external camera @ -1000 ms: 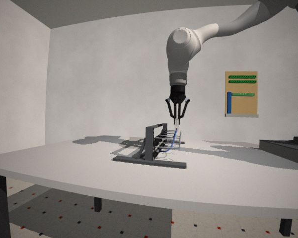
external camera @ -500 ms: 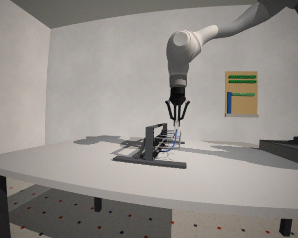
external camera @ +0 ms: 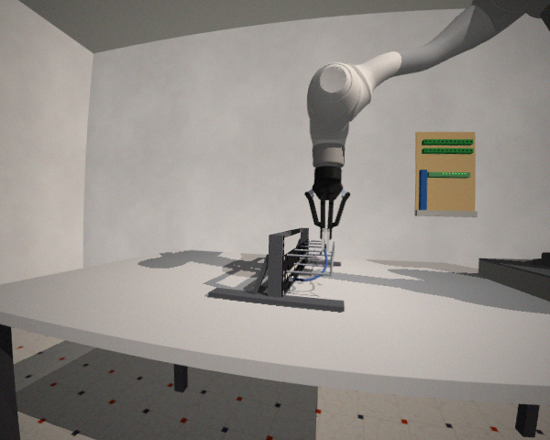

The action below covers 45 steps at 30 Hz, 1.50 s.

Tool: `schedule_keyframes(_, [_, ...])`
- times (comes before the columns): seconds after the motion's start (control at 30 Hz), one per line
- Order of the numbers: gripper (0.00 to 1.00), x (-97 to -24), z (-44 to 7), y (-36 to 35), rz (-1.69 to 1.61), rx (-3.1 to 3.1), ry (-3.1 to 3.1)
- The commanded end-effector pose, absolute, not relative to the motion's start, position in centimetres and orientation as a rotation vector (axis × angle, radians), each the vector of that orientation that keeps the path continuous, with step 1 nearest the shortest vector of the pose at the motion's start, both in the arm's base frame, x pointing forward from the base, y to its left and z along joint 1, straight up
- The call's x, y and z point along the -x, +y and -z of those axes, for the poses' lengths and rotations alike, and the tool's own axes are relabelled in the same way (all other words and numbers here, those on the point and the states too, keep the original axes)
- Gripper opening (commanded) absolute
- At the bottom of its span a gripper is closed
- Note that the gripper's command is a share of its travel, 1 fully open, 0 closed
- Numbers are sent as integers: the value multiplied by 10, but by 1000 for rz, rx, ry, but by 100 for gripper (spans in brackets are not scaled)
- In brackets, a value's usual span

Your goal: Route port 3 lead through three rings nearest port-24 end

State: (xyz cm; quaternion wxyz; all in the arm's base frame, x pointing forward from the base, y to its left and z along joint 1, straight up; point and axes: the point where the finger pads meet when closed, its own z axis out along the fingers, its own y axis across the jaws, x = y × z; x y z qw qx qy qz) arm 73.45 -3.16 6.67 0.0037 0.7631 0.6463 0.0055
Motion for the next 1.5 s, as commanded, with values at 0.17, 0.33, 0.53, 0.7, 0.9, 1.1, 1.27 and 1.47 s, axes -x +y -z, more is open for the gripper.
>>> schedule_keyframes(0.17, [0, -731, -53, -33, -6, -2389, 2033])
schedule_keyframes(0.33, [0, -731, -49, -34, -6, -2389, 2033])
schedule_keyframes(0.53, [0, -732, -44, -34, -6, -2389, 2033])
schedule_keyframes(0.7, [0, -732, -40, -34, -6, -2389, 2033])
schedule_keyframes(0.9, [0, -732, -38, -34, -6, -2389, 2033])
schedule_keyframes(1.1, [0, -732, -36, -34, -6, -2389, 2033])
schedule_keyframes(1.27, [0, -732, -35, -34, -6, -2389, 2033])
schedule_keyframes(1.47, [0, -732, -35, -34, -6, -2389, 2033])
